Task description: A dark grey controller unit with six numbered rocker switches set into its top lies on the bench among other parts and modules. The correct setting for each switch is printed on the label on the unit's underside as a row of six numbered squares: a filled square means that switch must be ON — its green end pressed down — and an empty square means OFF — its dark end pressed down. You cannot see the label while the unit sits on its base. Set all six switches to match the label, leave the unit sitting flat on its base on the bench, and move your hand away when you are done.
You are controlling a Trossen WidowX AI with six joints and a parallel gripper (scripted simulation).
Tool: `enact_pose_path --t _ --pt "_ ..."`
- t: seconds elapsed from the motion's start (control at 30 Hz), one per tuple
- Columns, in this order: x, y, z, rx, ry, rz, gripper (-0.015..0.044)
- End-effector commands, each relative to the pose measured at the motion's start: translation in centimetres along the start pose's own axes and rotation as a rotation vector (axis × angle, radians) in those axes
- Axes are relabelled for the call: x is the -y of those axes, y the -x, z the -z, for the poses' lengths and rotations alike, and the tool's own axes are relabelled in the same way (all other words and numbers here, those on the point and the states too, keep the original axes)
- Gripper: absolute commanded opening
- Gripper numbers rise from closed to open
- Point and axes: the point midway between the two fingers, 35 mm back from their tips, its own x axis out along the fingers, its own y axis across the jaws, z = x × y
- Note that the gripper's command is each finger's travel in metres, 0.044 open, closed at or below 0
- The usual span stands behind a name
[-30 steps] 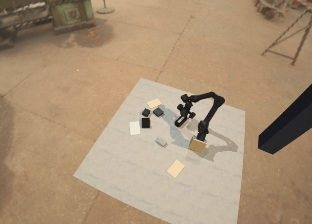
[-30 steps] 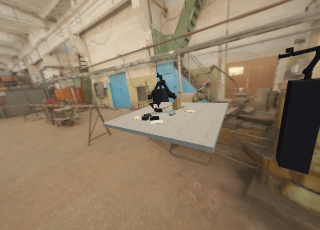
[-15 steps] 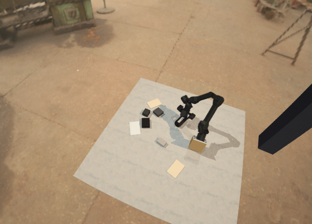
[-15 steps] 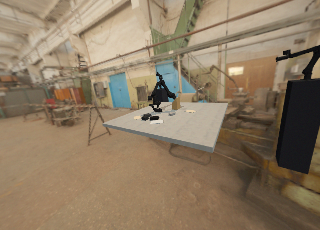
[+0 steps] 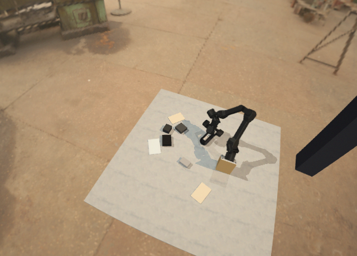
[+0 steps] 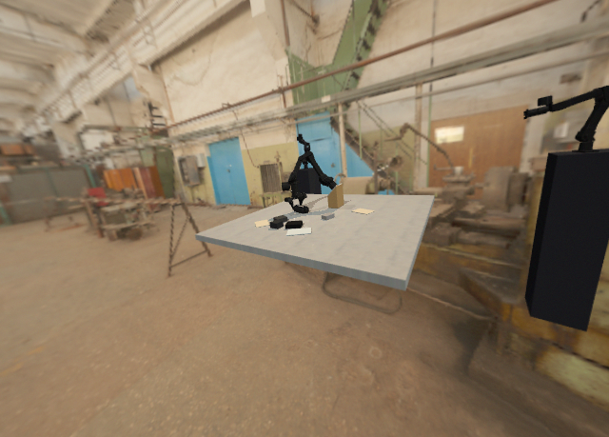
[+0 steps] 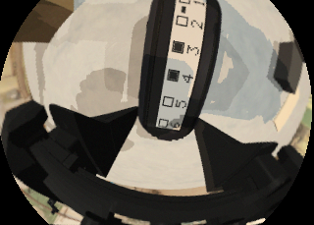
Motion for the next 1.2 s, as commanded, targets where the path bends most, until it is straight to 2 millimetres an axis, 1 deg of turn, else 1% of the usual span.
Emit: enact_pose_path --t 0.0,0.3,1.17 --pt "0.0 0.3 -0.1 0.004 0.003 0.001 0.0336" --pt "0.0 0.7 -0.3 0.004 0.003 0.001 0.0336" --pt "0.0 2.7 -1.0 0.005 0.002 0.001 0.0336"
